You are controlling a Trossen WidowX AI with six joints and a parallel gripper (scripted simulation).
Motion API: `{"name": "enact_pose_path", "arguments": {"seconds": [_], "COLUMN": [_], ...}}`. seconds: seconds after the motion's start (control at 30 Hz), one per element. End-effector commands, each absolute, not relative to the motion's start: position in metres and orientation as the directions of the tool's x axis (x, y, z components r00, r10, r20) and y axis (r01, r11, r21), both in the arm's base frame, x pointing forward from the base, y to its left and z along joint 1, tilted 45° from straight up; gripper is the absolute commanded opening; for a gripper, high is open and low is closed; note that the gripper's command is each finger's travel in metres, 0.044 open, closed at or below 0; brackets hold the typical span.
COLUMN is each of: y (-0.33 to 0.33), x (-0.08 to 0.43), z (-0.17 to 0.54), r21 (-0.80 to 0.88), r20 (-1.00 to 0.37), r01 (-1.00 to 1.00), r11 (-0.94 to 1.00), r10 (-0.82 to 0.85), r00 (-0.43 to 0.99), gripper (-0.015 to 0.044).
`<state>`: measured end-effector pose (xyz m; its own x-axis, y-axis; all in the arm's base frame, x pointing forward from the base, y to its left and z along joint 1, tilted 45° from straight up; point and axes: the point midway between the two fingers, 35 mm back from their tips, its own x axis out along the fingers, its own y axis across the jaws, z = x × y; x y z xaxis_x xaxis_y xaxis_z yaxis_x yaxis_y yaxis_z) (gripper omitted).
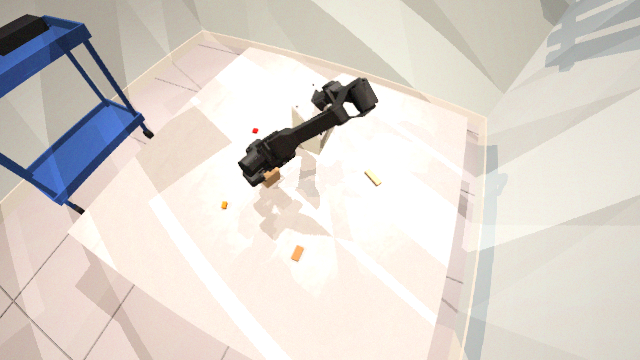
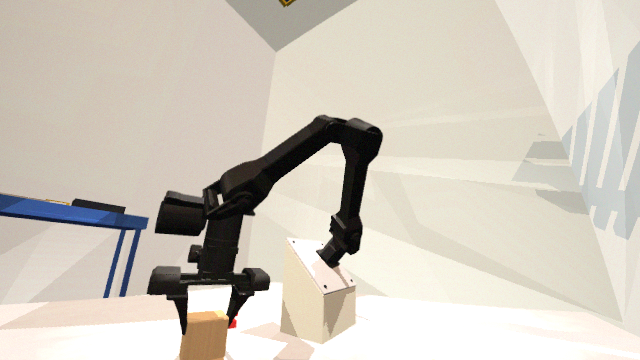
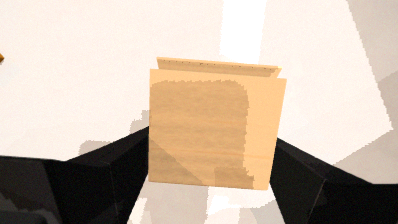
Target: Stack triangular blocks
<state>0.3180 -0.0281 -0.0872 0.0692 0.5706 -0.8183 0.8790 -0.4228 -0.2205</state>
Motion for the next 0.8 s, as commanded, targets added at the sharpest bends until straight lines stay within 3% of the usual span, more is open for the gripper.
{"name": "enact_pose_path", "arguments": {"seconds": [0.0,0.77], "y": [-0.026,-0.0241], "x": [0.3175,0.3171], "z": [-0.0903,-0.0945], "r21": [-0.226,-0.226], "r20": [-0.815,-0.814], "r01": [0.877,0.876], "r11": [-0.425,-0.426], "r10": [0.576,0.577], "r00": [0.069,0.071], "gripper": [0.0,0.0]}}
